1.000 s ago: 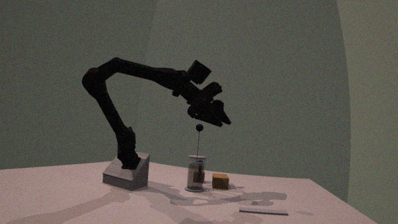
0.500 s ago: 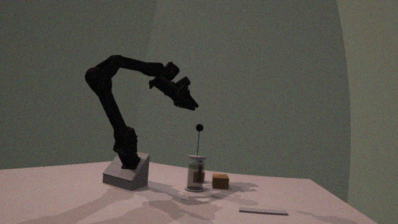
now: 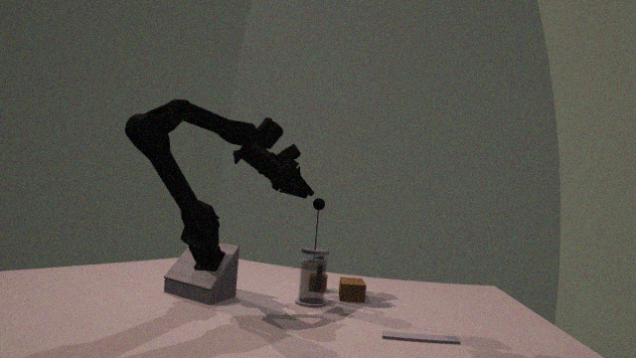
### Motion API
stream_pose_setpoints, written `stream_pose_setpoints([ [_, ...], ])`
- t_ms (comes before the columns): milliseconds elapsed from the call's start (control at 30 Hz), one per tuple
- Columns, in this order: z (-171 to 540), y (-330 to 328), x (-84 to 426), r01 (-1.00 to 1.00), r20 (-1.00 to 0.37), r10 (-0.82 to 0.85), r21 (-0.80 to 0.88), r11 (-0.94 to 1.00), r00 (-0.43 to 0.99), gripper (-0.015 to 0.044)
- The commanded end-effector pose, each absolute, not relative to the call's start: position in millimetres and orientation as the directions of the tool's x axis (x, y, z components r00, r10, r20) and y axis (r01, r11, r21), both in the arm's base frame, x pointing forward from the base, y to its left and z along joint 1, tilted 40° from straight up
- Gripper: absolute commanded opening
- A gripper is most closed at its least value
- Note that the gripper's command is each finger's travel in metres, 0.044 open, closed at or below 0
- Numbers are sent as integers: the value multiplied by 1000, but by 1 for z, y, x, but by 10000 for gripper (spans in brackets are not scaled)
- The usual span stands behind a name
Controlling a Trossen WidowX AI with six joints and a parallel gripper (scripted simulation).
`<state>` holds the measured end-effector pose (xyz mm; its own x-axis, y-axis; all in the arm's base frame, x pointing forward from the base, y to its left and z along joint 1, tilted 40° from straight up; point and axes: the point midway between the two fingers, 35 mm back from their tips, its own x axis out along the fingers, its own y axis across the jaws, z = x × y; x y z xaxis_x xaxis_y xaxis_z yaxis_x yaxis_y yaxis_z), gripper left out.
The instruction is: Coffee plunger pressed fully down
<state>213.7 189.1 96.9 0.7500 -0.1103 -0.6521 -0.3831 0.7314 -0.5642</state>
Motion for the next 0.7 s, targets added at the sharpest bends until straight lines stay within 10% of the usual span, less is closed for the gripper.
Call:
stream_pose_setpoints([
  [0,96,189,216,-385,-652,-101,-557,736,752,440],
  [667,76,185,240,-382,-650,-101,-558,737,754,440],
])
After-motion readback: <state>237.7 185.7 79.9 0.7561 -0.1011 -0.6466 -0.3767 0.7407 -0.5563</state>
